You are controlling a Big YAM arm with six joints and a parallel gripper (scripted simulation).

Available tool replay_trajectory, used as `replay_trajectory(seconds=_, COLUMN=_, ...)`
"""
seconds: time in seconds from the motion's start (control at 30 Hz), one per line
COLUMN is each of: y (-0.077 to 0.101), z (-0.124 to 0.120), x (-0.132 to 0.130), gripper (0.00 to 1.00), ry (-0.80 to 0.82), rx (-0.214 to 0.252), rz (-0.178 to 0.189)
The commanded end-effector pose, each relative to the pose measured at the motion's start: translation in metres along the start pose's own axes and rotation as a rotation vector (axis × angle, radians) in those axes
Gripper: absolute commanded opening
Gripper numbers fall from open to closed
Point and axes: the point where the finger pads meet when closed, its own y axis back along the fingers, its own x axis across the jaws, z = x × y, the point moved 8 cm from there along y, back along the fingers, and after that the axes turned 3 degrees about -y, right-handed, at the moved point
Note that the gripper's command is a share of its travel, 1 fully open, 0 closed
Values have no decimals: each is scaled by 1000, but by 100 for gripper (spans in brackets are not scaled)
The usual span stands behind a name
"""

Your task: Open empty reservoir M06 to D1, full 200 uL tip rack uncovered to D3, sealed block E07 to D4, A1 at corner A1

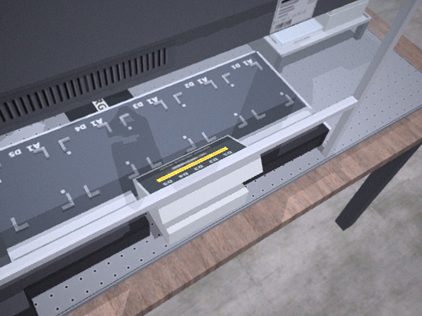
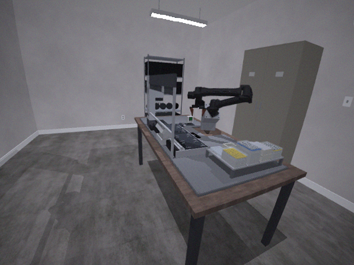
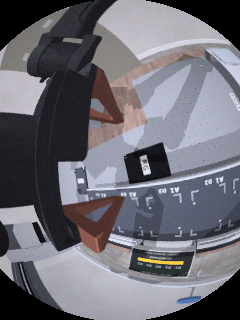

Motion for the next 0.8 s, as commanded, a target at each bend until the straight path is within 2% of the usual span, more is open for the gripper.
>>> replay_trajectory(seconds=0.0, y=3, z=-1, x=0, gripper=100, ry=185, rx=0, rz=-2)
replay_trajectory(seconds=0.3, y=3, z=-1, x=0, gripper=100, ry=185, rx=0, rz=-2)
replay_trajectory(seconds=0.33, y=13, z=5, x=-11, gripper=100, ry=-9, rx=8, rz=-23)
replay_trajectory(seconds=0.4, y=10, z=3, x=-9, gripper=100, ry=-10, rx=2, rz=-20)
replay_trajectory(seconds=0.57, y=1, z=4, x=-3, gripper=100, ry=41, rx=3, rz=-8)
replay_trajectory(seconds=0.6, y=3, z=-1, x=0, gripper=100, ry=180, rx=0, rz=-1)
replay_trajectory(seconds=0.77, y=3, z=-1, x=0, gripper=100, ry=180, rx=0, rz=-1)
